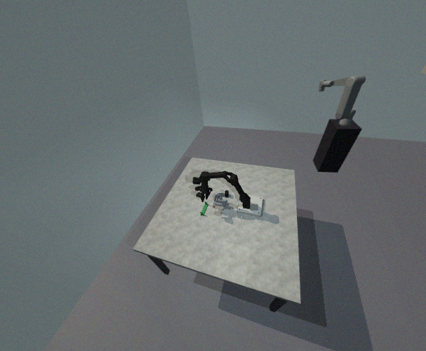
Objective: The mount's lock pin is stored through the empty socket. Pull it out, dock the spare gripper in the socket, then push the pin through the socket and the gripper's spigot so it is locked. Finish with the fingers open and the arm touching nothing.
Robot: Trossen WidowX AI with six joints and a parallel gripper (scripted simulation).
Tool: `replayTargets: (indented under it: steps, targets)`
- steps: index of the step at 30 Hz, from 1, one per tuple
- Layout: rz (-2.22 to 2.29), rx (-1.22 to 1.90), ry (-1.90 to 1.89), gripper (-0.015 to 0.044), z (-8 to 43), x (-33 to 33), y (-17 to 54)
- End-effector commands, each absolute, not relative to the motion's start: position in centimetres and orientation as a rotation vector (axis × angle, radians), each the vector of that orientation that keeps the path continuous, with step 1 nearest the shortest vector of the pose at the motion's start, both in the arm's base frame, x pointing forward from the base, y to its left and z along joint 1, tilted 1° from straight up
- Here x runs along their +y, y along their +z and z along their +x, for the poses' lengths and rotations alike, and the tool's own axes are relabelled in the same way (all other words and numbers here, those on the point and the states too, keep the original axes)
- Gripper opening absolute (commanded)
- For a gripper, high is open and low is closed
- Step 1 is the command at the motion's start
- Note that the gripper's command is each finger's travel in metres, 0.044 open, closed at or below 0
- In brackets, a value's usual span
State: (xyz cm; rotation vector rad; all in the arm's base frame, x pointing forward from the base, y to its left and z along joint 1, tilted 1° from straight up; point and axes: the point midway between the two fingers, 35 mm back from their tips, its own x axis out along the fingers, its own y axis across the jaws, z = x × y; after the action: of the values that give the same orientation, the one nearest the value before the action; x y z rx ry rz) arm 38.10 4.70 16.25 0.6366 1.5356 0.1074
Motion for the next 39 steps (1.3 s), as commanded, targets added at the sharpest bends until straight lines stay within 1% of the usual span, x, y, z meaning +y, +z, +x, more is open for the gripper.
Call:
replayTargets:
  steps: [1, 12, 28, 32, 36, 39]
  targets:
    - [-0.290, 1.427, 0.616, 0.0300, 33.7, 4.6, 17.4]
    - [-1.087, 1.241, 1.088, 0.0300, 30.4, 3.7, 18.7]
    - [-1.106, 1.236, 1.099, 0.0300, 30.3, 3.7, 18.6]
    - [-1.106, 1.236, 1.099, 0.0300, 30.5, 3.8, 16.3]
    - [-1.105, 1.236, 1.100, 0.0300, 30.2, 4.1, 12.6]
    - [-1.105, 1.236, 1.100, 0.0300, 30.2, 4.1, 12.0]
